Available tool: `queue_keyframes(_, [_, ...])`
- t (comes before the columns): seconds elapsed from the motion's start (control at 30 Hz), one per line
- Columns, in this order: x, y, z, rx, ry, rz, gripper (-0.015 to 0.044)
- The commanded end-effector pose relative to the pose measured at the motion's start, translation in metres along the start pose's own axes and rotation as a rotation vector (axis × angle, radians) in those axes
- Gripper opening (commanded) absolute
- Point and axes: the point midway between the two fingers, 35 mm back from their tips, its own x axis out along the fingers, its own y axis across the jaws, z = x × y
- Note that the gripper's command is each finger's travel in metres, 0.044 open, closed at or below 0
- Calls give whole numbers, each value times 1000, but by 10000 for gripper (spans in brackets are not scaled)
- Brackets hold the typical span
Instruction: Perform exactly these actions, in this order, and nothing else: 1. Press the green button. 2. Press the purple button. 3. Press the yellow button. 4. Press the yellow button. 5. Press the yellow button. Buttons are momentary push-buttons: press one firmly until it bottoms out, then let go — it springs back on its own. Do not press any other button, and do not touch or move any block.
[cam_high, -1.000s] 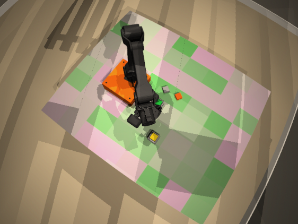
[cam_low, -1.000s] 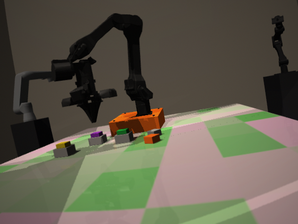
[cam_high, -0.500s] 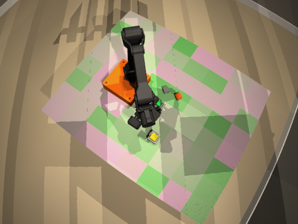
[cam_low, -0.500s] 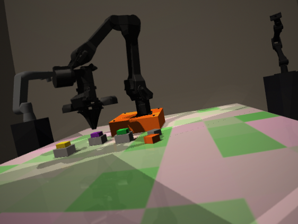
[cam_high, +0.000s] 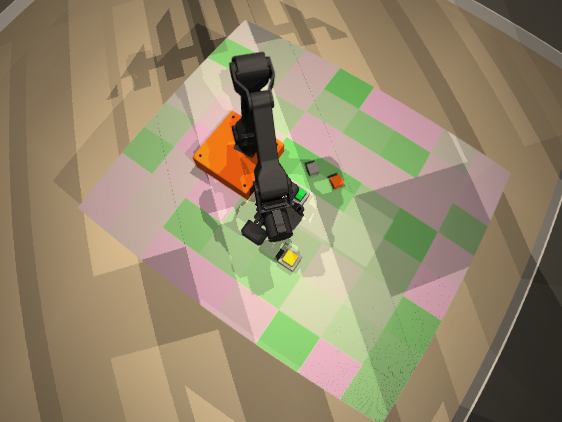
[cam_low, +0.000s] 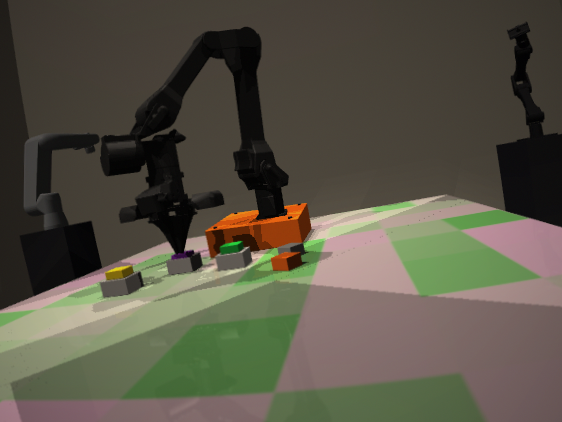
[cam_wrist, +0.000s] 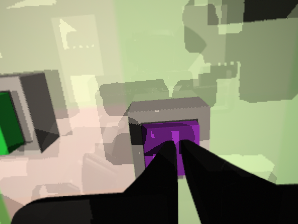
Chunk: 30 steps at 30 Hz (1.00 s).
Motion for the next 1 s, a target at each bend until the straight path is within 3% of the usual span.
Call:
queue_keyframes(0.0, [3, 3, -3, 4, 6, 10, 20])
queue_keyframes(0.43, [3, 3, -3, 4, 6, 10, 20])
queue_keyframes(0.57, [-29, 2, -2, 4, 6, 9, 20])
queue_keyframes(0.73, [-34, 2, -2, 4, 6, 10, 20])
queue_keyframes(0.87, [-83, 1, -1, 4, 6, 9, 20])
queue_keyframes(0.97, [-93, 2, -2, 4, 6, 9, 20])
